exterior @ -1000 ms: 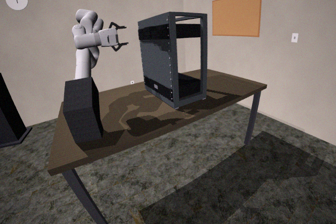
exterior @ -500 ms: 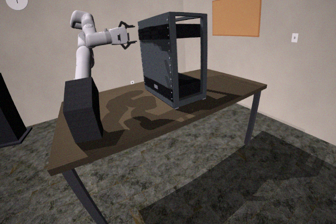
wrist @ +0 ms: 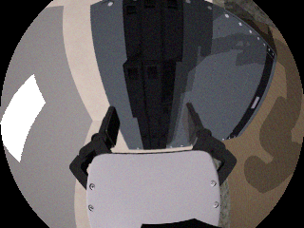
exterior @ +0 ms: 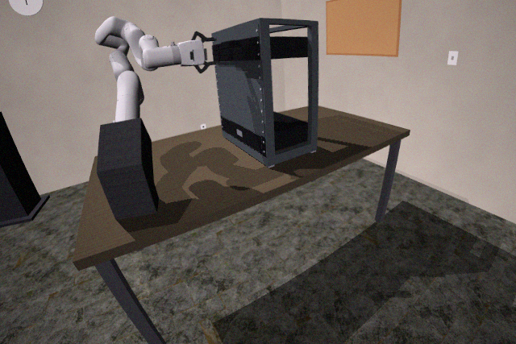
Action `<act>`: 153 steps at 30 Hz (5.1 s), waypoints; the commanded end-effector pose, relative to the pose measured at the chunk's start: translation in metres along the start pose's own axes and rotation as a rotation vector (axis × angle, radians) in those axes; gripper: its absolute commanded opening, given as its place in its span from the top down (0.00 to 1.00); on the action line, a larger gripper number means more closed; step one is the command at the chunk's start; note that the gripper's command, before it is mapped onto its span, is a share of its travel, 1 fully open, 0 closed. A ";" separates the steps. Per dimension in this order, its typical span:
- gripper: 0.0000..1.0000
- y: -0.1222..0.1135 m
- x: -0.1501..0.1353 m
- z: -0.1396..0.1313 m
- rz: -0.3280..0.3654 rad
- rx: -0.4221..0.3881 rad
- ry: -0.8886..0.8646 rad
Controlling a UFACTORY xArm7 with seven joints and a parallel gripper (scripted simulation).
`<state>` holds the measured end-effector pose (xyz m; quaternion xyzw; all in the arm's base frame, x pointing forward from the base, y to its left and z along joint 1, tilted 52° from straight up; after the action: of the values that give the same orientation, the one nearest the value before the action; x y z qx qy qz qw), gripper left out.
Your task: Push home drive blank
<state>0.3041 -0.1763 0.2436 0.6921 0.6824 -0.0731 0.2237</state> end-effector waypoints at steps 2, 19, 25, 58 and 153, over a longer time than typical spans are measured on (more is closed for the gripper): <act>0.00 0.004 -0.002 -0.001 0.003 0.025 -0.003; 0.00 0.004 -0.002 -0.001 0.003 0.025 -0.003; 0.00 0.004 -0.002 -0.001 0.003 0.025 -0.003; 1.00 0.004 -0.002 -0.001 0.003 0.025 -0.003; 1.00 0.006 -0.025 0.100 0.003 0.025 -0.003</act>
<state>0.3092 -0.2381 0.1619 0.6954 0.6810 -0.0816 0.2144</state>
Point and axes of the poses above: the point where the finger pads meet when closed, its own y axis out along the fingers, its own x axis across the jaws, z = x × y, the point moved 6 cm from there along -y, back along the fingers, and after that the axes turned 14 degrees about y, right-handed, at the moved point
